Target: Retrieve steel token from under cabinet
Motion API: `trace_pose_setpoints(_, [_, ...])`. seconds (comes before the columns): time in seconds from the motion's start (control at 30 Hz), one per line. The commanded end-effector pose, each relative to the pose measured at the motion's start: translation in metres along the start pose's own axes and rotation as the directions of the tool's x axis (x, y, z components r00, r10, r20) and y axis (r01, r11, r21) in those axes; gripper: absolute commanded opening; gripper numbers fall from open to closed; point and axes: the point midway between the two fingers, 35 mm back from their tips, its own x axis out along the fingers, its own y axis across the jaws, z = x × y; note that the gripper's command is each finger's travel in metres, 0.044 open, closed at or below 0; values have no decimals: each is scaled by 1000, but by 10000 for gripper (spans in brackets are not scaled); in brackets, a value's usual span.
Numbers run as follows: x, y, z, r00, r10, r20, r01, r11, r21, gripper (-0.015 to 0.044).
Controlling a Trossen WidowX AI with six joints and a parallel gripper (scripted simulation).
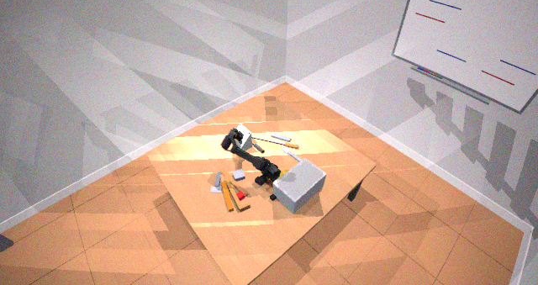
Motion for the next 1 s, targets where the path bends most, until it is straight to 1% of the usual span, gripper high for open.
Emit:
trace_pose_setpoints(0.0, [0, 0, 6, 1000, -1, 4, 1, 1000, 6, 0])
trace_pose_setpoints(0.6, [2, 1, 9, 1000, -1, 4, 1, 1000, 6, 0])
trace_pose_setpoints(0.97, [3, 16, 9, 1000, 0, 4, 0, 1000, 6, 0])
